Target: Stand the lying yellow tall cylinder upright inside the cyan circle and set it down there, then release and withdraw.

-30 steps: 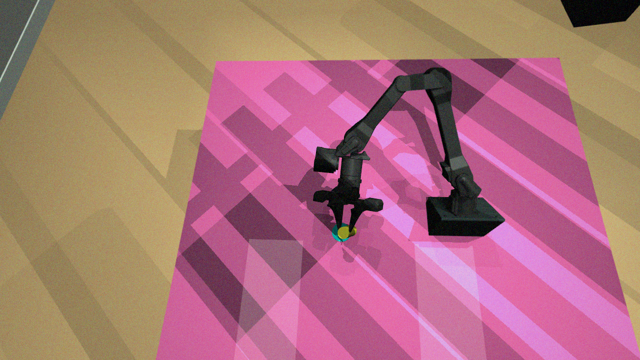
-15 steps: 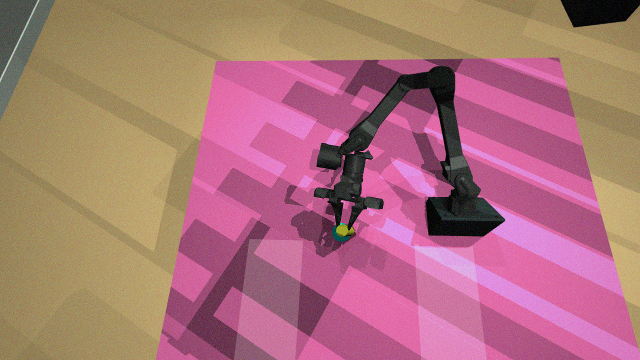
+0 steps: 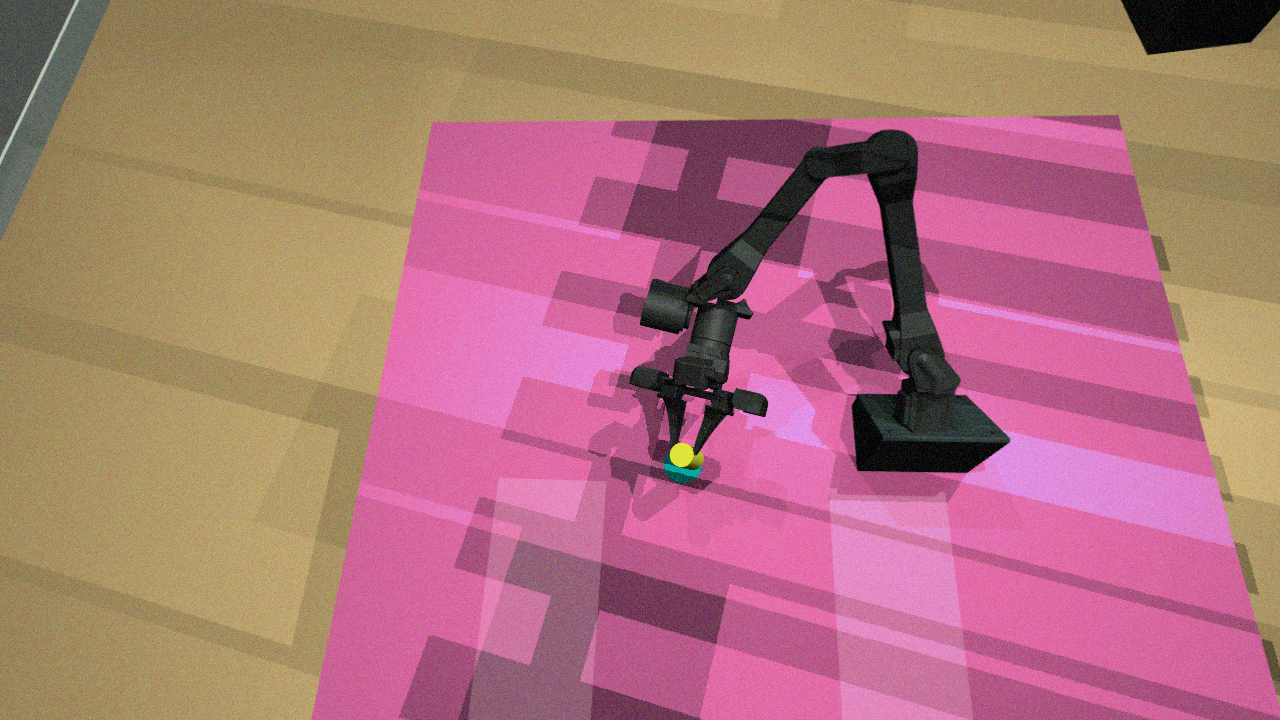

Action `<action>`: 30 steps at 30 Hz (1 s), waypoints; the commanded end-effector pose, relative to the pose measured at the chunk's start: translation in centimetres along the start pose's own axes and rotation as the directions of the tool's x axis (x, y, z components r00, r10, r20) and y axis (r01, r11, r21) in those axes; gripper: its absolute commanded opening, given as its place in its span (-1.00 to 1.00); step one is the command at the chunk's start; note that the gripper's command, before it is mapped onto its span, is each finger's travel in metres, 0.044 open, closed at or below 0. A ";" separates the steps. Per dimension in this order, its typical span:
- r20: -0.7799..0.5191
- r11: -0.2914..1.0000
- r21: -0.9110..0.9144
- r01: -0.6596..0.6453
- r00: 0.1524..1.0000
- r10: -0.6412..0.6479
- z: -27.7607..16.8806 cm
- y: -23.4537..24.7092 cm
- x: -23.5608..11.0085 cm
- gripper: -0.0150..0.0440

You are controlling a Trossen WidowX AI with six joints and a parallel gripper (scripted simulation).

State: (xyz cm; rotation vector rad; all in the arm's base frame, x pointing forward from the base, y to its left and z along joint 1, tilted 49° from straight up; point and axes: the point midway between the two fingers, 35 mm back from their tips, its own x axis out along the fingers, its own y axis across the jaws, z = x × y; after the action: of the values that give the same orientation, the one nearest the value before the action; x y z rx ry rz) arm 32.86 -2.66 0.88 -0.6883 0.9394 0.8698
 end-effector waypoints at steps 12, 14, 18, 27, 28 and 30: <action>0.098 0.997 -0.053 0.048 0.994 -0.043 0.2 0.0 -0.8 -0.14; 0.111 0.997 -0.060 0.056 0.993 -0.049 0.2 0.0 -0.9 -0.14; 0.136 0.995 -0.073 0.073 0.989 -0.062 0.3 0.0 -1.2 -0.14; 0.192 0.988 -0.103 0.113 0.977 -0.092 0.4 -0.1 -1.8 -0.14; 0.198 0.987 -0.106 0.118 0.976 -0.095 0.4 -0.1 -1.9 -0.14; 0.210 0.985 -0.113 0.127 0.972 -0.102 0.5 -0.1 -2.0 -0.14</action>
State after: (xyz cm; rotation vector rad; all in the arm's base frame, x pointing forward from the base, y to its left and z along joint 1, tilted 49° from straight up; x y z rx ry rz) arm 32.70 -3.08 2.77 -0.7321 0.6862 0.8792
